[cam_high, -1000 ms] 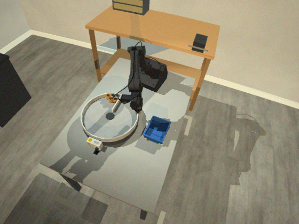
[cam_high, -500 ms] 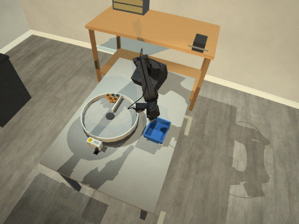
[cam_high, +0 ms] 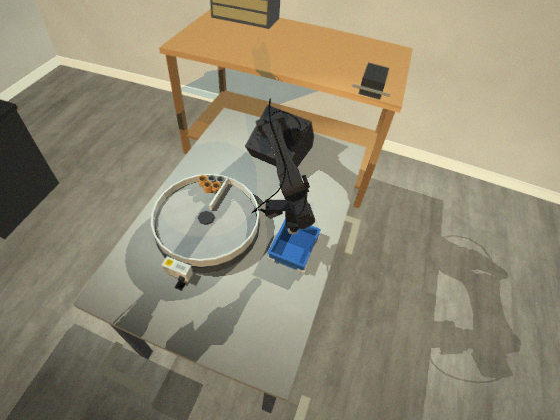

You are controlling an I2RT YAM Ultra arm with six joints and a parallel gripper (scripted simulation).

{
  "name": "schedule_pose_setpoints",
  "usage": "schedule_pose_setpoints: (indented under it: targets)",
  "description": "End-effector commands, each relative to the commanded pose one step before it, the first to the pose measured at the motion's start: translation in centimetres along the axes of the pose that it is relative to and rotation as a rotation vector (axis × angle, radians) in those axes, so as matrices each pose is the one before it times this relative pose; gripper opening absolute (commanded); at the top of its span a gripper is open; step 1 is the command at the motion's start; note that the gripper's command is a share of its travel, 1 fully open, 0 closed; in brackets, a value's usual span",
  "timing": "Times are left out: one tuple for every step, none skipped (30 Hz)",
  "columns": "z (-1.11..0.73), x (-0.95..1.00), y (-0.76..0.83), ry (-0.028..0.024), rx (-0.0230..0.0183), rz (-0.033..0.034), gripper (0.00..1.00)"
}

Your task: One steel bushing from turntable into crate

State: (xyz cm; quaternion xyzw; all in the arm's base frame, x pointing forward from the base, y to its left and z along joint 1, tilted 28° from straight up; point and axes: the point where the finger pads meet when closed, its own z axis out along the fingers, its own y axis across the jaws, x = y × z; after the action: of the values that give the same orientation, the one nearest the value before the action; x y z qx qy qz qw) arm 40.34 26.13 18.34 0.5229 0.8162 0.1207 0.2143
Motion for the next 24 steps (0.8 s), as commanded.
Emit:
schedule_pose_setpoints:
  targets:
    - [-1.277, 0.917, 0.309, -0.00981, -0.00134, -0.01401, 0.0]
    - [0.003, 0.144, 0.071, 0.00003, -0.00008, -0.00162, 0.0]
    - [0.003, 0.128, 0.062, 0.00002, -0.00007, -0.00144, 0.0]
    - [0.002, 0.113, 0.054, 0.00002, -0.00006, -0.00127, 0.0]
    - [0.002, 0.098, 0.046, 0.00002, -0.00006, -0.0011, 0.0]
    - [0.002, 0.084, 0.039, 0.00001, -0.00005, -0.00095, 0.0]
    - [0.002, 0.071, 0.033, 0.00001, -0.00004, -0.00079, 0.0]
    - [0.0, 0.0, 0.0, 0.0, 0.0, 0.0, 0.0]
    - [0.0, 0.0, 0.0, 0.0, 0.0, 0.0, 0.0]
    - [-1.553, -0.443, 0.461, 0.00751, -0.03323, 0.01214, 0.0]
    - [0.001, 0.046, 0.021, 0.00003, -0.00002, -0.00051, 0.0]
    - [0.221, 0.105, -0.05, -0.00104, 0.00469, -0.00221, 0.0]
    - [0.273, 0.113, -0.071, -0.0013, 0.00582, -0.00263, 0.0]
    - [0.187, 0.077, -0.048, -0.00089, 0.00398, -0.00279, 0.0]
    - [0.116, 0.048, -0.03, -0.00055, 0.00246, -0.00163, 0.0]
    - [0.06, 0.025, -0.015, -0.00029, 0.00129, -0.00081, 0.0]
    - [0.022, 0.009, -0.006, -0.00011, 0.00048, -0.00033, 0.0]
    - [0.003, 0.001, -0.001, -0.00001, 0.00006, -0.0001, 0.0]
    - [0.0, 0.0, 0.0, 0.0, 0.0, -0.00004, 0.0]
    - [0.0, 0.0, 0.0, 0.0, 0.0, -0.00003, 0.0]
    - [0.0, 0.0, 0.0, 0.0, 0.0, -0.00002, 0.0]
    - [0.0, 0.0, 0.0, 0.0, 0.00001, -0.00002, 0.0]
    - [0.0, 0.0, 0.0, 0.0, 0.00001, -0.00002, 0.0]
    - [0.0, 0.0, 0.0, 0.0, 0.0, -0.00002, 0.0]
